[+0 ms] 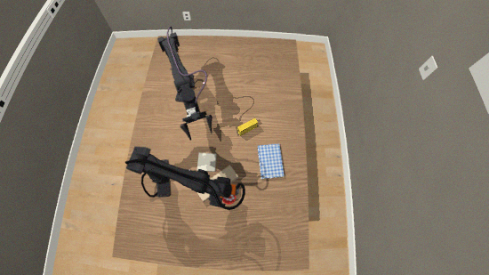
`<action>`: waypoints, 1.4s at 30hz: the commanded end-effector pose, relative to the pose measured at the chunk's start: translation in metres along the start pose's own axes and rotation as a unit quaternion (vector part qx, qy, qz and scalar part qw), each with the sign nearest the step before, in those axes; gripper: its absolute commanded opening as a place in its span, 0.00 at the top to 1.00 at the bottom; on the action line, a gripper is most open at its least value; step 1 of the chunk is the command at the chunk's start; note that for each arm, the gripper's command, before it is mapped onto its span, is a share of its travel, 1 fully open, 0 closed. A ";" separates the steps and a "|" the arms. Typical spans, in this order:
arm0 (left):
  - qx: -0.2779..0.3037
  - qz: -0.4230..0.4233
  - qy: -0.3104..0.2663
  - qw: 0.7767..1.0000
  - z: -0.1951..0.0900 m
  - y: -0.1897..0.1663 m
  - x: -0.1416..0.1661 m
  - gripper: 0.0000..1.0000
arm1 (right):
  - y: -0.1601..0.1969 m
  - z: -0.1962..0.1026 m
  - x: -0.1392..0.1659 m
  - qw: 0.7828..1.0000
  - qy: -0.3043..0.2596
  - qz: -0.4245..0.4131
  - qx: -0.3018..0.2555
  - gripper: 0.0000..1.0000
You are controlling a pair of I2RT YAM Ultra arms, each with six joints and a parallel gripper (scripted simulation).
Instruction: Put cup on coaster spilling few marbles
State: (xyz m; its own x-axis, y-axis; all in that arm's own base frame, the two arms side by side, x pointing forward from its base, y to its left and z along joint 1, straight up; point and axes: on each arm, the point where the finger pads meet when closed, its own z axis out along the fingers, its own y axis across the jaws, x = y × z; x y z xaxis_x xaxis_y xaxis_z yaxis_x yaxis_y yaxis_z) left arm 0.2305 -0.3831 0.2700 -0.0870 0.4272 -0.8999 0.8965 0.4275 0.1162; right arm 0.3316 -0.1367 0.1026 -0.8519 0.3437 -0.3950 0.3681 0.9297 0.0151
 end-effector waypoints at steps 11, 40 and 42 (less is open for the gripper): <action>0.003 -0.003 0.001 1.000 -0.001 0.000 -0.004 0.00 | -0.006 0.009 -0.001 0.975 0.196 -0.107 -0.010 0.05; 0.003 -0.003 0.001 1.000 -0.001 0.000 -0.004 0.00 | -0.010 0.041 0.005 0.974 0.199 -0.104 -0.014 0.05; 0.003 -0.003 0.001 1.000 -0.001 0.000 -0.004 0.00 | -0.010 0.045 0.006 0.974 0.199 -0.104 -0.014 0.05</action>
State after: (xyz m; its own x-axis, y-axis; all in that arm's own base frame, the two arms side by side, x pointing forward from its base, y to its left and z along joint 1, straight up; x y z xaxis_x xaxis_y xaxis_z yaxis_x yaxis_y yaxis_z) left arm 0.2305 -0.3831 0.2700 -0.0871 0.4273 -0.8999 0.8965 0.4275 0.1162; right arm 0.3349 -0.1437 0.0676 -0.9859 0.1672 0.0118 0.1673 0.9859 0.0078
